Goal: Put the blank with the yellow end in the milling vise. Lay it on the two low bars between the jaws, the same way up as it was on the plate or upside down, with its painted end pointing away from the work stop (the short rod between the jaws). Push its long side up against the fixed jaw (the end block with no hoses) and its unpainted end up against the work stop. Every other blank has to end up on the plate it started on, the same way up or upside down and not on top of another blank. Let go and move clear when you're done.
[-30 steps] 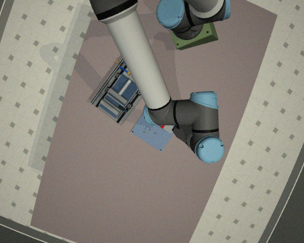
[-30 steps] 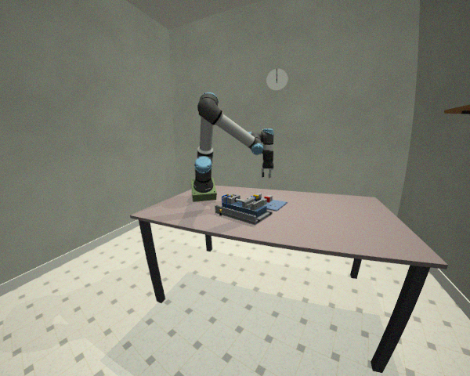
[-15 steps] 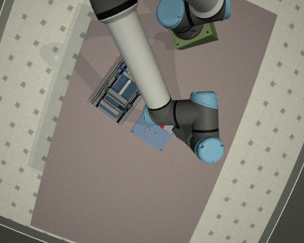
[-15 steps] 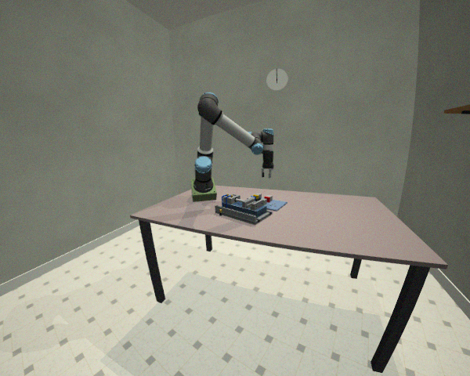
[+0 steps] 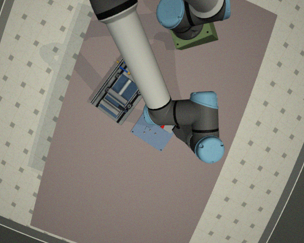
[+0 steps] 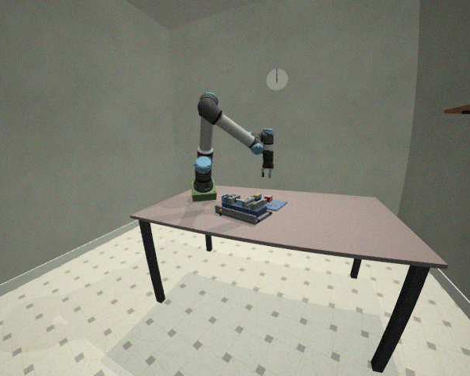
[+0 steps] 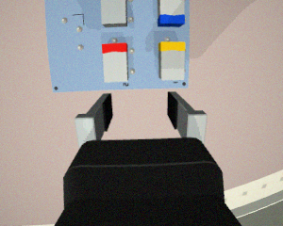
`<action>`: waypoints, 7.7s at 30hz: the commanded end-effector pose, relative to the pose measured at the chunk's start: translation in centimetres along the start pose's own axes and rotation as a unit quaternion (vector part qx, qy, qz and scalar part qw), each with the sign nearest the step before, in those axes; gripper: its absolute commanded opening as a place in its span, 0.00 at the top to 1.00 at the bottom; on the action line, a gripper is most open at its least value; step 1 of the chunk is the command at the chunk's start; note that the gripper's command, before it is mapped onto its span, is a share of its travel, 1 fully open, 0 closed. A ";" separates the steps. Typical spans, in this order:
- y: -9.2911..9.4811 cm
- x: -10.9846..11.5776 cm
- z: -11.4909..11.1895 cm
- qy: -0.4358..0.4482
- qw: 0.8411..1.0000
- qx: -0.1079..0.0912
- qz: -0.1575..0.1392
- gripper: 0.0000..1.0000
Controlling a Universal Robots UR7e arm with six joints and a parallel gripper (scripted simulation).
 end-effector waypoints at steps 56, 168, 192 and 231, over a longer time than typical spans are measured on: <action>-8.5 -5.1 -0.5 0.000 1.000 0.000 0.000 0.00; -12.9 -7.8 -0.8 -0.115 0.993 0.000 0.000 0.00; -13.0 -7.8 -0.8 -0.003 1.000 0.000 -0.001 0.00; -13.0 -7.8 -0.8 -0.003 1.000 0.000 -0.001 0.00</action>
Point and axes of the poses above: the point where the finger pads meet when closed, its own y axis out along the fingers, its own z axis across the jaws, x = y × z, the point moved 8 cm from there along -y, back along the fingers, and after that the axes turned 10 degrees about y, right-handed, at the moved point
